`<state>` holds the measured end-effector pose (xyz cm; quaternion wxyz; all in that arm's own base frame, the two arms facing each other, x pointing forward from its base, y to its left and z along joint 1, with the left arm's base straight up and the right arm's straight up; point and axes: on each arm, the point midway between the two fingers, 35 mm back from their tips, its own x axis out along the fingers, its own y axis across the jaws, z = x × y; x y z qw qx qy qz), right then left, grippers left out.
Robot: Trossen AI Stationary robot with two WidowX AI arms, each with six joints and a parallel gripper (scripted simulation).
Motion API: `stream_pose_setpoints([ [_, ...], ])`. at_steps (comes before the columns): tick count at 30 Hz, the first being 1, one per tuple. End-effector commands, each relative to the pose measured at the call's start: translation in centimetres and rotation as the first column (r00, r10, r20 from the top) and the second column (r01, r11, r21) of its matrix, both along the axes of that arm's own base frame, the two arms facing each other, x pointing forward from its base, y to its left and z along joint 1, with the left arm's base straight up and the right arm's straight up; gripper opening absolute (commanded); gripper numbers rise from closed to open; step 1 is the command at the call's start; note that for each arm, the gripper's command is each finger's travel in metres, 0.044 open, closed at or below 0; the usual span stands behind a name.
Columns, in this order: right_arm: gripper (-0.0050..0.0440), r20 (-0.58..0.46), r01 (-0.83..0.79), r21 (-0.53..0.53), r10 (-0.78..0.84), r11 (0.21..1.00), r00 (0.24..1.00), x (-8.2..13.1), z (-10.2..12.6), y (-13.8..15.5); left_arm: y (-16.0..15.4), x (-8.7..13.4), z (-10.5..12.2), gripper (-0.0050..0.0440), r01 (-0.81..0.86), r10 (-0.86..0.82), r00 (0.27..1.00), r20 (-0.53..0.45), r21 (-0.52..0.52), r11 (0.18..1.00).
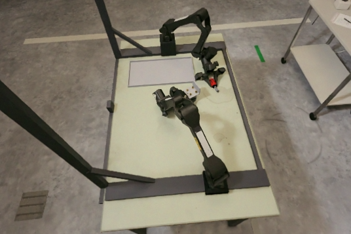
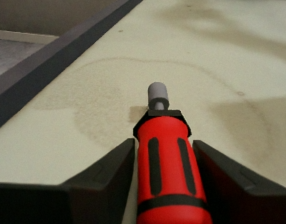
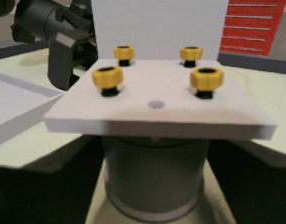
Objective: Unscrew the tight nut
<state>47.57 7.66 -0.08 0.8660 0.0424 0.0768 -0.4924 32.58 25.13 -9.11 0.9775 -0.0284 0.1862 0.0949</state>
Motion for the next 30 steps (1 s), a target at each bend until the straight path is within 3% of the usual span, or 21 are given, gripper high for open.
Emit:
stream_pose_setpoints([
  [1, 0.0245, 0.047, 0.001, 0.022, -0.002, 1.0, 0.999, 0.52, 2.3, 0.13, 0.33, 0.5, 0.94, 0.0167, 0.006, -0.006, 1.0, 0.02, 0.022, 1.0],
  [4, 0.0245, 0.047, 0.001, 0.022, -0.002, 1.0, 0.999, 0.52, 2.3, 0.13, 0.33, 0.5, 0.94, 0.0167, 0.006, -0.006, 1.0, 0.02, 0.022, 1.0],
  [5, 0.0245, 0.047, 0.001, 0.022, -0.002, 1.0, 0.999, 0.52, 2.3, 0.13, 0.33, 0.5, 0.94, 0.03, 0.006, -0.006, 1.0, 0.02, 0.022, 1.0],
  [30, 0.0245, 0.047, 0.001, 0.022, -0.002, 1.0, 0.999, 0.52, 2.3, 0.13, 0.33, 0.5, 0.94, 0.03, 0.006, -0.006, 1.0, 0.02, 0.022, 1.0],
])
